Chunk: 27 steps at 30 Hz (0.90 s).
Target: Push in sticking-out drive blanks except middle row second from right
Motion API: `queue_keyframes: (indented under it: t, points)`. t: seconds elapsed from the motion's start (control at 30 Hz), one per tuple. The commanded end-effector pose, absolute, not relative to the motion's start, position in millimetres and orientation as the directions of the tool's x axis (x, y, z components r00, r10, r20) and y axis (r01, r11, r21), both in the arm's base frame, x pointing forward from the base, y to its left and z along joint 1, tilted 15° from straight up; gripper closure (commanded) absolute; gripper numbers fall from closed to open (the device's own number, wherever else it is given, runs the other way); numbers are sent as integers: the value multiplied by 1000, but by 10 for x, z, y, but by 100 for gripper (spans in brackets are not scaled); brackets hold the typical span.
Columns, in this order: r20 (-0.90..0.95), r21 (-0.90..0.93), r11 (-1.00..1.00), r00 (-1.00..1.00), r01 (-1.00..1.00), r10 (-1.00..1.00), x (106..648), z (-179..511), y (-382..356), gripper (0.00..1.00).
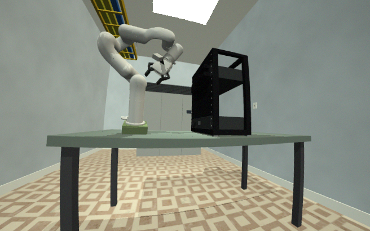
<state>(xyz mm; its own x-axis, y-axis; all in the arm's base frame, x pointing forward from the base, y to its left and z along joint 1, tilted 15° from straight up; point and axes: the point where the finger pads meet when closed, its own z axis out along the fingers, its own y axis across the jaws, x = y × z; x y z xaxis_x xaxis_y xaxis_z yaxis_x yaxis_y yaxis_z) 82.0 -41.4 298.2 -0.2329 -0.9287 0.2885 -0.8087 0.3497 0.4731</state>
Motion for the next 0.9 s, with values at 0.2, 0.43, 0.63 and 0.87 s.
queue_keyframes:
  t: [0.2,0.43,0.63,0.87]
  points:
    - [282,404,335,-232,-851,-931,930,3007,-367,0]
    - [269,300,308,-230,-903,-935,1076,3040,-289,0]
    - [253,150,266,-224,-952,-941,1264,3078,-183,0]
    - [243,9,224,-216,-974,-946,1445,3109,-87,0]
